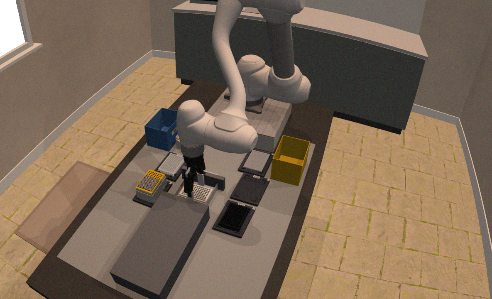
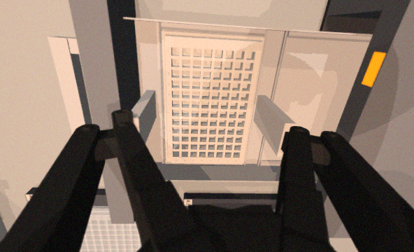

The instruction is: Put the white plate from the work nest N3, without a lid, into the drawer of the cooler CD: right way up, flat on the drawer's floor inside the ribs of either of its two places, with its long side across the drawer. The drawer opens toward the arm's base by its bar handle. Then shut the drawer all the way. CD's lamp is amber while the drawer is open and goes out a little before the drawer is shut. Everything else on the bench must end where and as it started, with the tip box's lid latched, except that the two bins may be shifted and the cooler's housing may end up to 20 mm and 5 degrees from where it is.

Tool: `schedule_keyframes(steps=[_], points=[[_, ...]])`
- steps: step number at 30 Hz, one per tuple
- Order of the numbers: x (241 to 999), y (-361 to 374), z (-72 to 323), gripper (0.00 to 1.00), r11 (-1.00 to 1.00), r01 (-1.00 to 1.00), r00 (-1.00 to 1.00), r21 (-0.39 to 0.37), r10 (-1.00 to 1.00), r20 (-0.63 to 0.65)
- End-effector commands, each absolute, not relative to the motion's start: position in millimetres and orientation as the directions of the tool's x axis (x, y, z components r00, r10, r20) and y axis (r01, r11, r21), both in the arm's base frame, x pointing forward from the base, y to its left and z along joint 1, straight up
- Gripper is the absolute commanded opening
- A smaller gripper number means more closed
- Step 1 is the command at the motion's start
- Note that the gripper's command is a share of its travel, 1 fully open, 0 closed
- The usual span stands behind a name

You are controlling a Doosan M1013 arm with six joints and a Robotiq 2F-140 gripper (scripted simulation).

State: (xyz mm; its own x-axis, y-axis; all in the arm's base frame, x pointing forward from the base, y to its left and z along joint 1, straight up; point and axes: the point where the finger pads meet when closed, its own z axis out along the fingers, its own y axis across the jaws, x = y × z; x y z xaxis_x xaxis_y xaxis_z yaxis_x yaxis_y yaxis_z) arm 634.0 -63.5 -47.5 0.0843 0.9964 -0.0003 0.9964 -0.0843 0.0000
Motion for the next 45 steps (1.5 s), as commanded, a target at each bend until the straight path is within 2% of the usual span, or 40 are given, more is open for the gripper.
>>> schedule_keyframes(steps=[1, 13, 45], points=[[634.0, -63.4, -47.4, 0.66, -0.084, 0.996, 0.084, 0.000, 0.996, 0.000], [634.0, -63.4, -43.4, 0.66, -0.084, 0.996, 0.084, 0.000, 0.996, 0.000], [634.0, -63.4, -3.4, 0.66, -0.084, 0.996, 0.084, 0.000, 0.996, 0.000]])
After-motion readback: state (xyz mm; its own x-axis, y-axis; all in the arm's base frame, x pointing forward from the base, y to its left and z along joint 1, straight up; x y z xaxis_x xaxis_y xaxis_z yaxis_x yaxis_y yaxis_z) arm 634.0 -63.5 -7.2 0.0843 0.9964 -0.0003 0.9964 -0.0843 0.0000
